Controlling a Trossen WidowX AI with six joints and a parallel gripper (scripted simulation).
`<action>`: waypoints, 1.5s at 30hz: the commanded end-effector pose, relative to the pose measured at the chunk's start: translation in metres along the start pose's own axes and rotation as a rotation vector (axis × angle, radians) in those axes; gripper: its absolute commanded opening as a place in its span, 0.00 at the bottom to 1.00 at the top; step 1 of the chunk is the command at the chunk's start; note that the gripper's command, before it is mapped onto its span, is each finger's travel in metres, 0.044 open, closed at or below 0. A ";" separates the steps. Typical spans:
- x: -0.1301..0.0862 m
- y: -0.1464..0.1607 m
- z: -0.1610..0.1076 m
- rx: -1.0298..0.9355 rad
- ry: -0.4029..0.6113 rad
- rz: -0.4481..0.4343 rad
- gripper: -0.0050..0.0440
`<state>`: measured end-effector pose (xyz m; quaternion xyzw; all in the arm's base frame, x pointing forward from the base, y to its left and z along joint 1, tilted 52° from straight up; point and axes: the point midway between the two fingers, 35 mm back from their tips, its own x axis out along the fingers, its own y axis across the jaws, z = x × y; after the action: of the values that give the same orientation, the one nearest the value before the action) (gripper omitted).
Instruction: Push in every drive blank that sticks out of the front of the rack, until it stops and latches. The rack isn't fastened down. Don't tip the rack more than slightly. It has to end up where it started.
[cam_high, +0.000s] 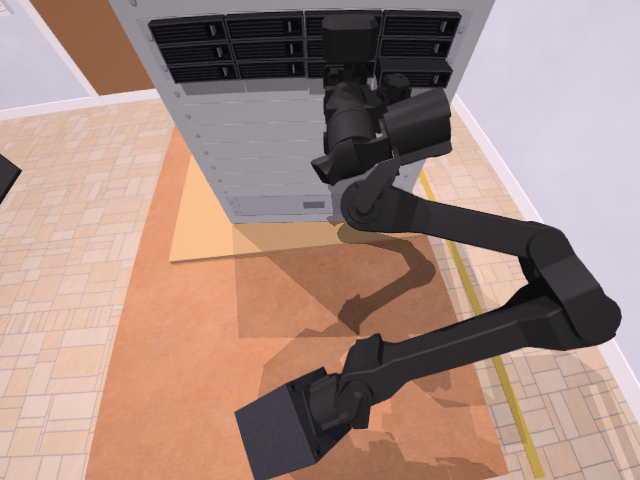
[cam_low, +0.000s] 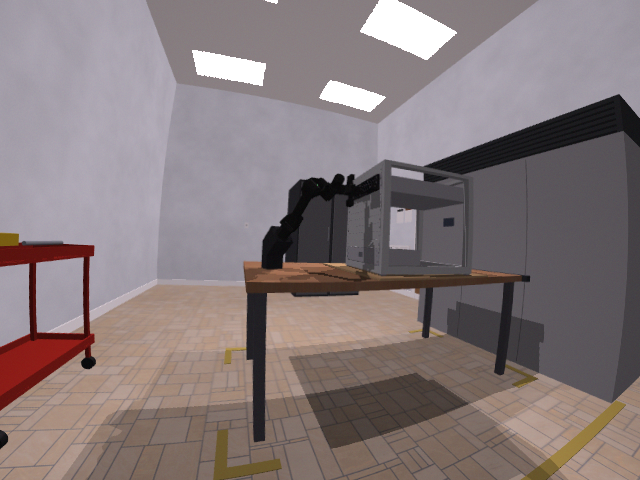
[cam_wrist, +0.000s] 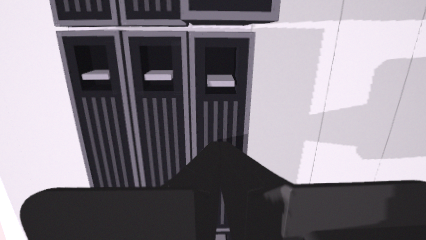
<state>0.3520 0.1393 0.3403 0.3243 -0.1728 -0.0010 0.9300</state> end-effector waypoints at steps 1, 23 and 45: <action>0.003 0.004 0.004 0.010 -0.010 0.006 0.00; 0.007 0.004 0.005 0.010 -0.010 0.006 0.00; 0.010 0.004 0.006 0.010 -0.010 0.006 0.00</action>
<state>0.3565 0.1386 0.3420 0.3240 -0.1712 -0.0002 0.9304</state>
